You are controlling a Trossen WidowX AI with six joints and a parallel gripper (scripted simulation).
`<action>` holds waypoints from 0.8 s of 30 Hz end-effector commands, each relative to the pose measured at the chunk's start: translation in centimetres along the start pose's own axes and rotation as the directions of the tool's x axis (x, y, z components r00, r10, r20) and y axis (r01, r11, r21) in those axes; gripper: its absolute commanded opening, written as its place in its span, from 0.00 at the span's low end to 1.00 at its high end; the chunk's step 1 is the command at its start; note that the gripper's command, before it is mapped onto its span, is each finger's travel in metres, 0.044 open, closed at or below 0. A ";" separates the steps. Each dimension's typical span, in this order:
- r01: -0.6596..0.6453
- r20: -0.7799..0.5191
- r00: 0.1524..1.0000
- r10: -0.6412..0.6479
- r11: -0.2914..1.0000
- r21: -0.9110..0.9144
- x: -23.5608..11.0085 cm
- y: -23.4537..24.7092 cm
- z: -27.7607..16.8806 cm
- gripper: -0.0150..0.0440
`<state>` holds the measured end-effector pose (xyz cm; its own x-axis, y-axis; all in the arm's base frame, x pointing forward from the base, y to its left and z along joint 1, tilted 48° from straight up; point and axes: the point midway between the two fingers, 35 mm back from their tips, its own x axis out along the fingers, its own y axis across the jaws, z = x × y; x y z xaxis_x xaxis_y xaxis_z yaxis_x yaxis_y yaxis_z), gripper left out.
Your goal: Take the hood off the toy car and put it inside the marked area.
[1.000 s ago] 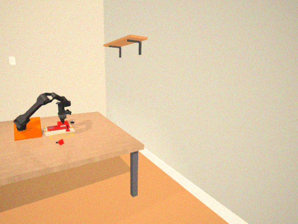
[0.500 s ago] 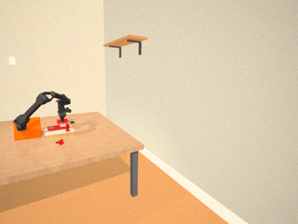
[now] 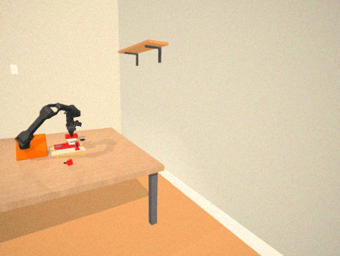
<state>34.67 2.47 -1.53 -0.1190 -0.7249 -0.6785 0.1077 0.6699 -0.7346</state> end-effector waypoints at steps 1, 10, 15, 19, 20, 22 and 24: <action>-0.003 0.008 1.000 0.003 1.000 0.005 -0.4 -2.4 0.3 0.25; -0.006 0.007 1.000 0.006 1.000 0.004 -0.8 -6.8 0.2 0.25; -0.007 0.007 1.000 0.007 1.000 0.004 -0.9 -9.3 -0.1 0.25; -0.006 0.007 1.000 0.006 1.000 0.005 -0.9 -11.2 -0.4 0.25; -0.006 0.006 1.000 0.006 1.000 0.005 -0.9 -11.7 -0.5 0.25; -0.005 0.006 1.000 0.005 1.000 0.005 -0.9 -12.6 -0.8 0.25; -0.004 0.006 1.000 0.004 1.000 0.006 -0.9 -13.5 -1.0 0.25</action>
<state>32.94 -4.68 7.71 -0.1143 -0.7188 -0.6857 0.1157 0.6759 -0.7278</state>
